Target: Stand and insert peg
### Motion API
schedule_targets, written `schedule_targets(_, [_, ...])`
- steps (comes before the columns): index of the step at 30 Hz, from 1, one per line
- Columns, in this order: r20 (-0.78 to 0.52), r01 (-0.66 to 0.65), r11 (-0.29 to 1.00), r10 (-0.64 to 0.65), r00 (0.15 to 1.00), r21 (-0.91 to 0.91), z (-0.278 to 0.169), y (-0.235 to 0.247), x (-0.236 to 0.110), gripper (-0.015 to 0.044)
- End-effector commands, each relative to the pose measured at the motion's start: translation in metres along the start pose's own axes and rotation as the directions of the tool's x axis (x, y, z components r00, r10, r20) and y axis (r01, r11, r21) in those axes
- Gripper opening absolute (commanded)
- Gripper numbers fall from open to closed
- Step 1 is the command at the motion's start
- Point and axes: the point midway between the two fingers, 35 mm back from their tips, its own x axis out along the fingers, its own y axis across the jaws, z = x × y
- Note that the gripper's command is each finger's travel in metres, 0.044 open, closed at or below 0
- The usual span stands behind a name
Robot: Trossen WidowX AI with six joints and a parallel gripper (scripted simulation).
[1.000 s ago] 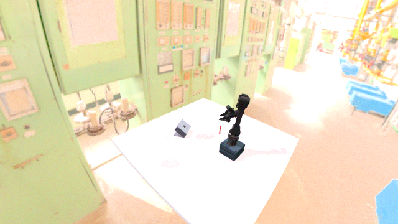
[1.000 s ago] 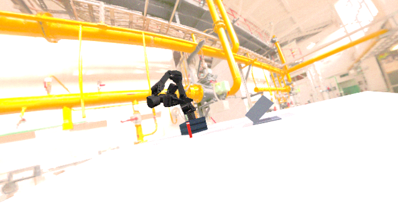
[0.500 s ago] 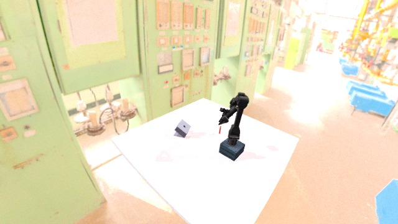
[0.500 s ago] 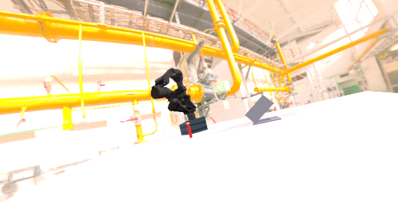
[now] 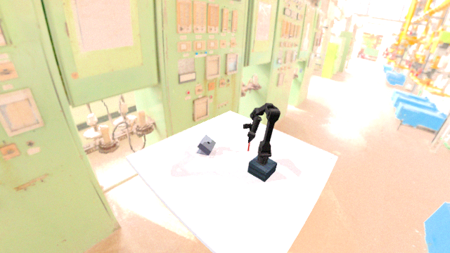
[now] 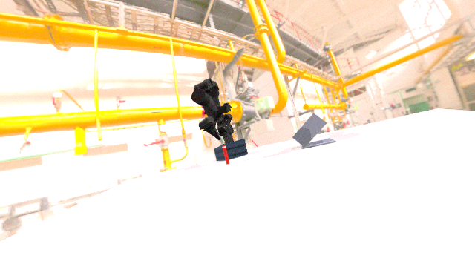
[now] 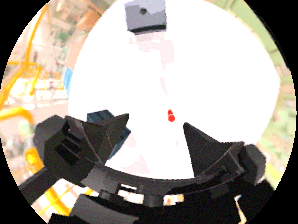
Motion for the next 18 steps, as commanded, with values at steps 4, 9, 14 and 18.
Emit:
schedule_targets(4, [-0.165, 0.157, 0.987, -0.15, 0.975, 0.026, 0.0054, -0.0149, -0.0071, 0.044])
schedule_targets(9, [-0.195, 0.194, 0.981, -0.185, 0.963, 0.029, 0.0071, -0.0177, -0.0092, 0.044])
schedule_targets(14, [-0.195, 0.194, 0.981, -0.185, 0.963, 0.029, 0.0071, -0.0177, -0.0092, 0.044])
schedule_targets(18, [-0.195, 0.192, 0.981, -0.185, 0.963, 0.018, 0.0061, -0.0189, -0.0037, 0.044])
